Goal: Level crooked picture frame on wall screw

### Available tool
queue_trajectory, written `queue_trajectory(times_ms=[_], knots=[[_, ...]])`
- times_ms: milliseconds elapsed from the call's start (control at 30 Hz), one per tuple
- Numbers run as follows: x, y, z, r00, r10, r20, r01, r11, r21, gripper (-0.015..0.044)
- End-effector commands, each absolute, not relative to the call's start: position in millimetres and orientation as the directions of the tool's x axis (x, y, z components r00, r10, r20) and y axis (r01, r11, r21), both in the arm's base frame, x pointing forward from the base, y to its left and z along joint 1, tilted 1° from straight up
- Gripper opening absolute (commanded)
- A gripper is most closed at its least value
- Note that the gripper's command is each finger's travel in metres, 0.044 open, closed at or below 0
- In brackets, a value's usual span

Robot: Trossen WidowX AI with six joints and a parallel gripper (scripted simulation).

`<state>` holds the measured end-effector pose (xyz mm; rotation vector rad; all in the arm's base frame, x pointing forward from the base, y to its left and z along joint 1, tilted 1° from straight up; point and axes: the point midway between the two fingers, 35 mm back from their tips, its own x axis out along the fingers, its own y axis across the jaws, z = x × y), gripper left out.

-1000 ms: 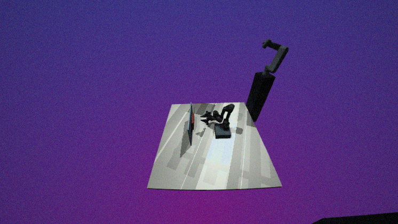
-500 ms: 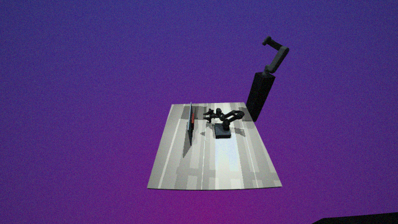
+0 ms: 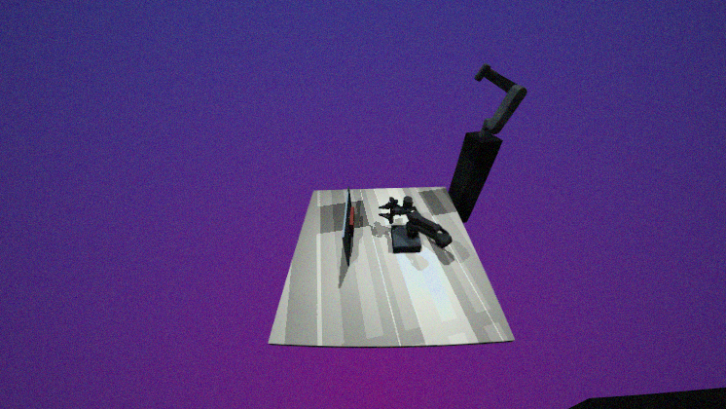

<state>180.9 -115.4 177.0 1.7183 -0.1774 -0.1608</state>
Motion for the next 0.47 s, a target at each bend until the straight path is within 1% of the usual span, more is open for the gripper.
queue_trajectory(times_ms=[0,433], knots=[[171.8,-106.0,177.1,0.979,-0.206,-0.002,-0.029,-0.149,0.988,0.0260],[171.9,-106.1,177.1,0.979,-0.206,-0.002,-0.029,-0.149,0.988,0.0260]])
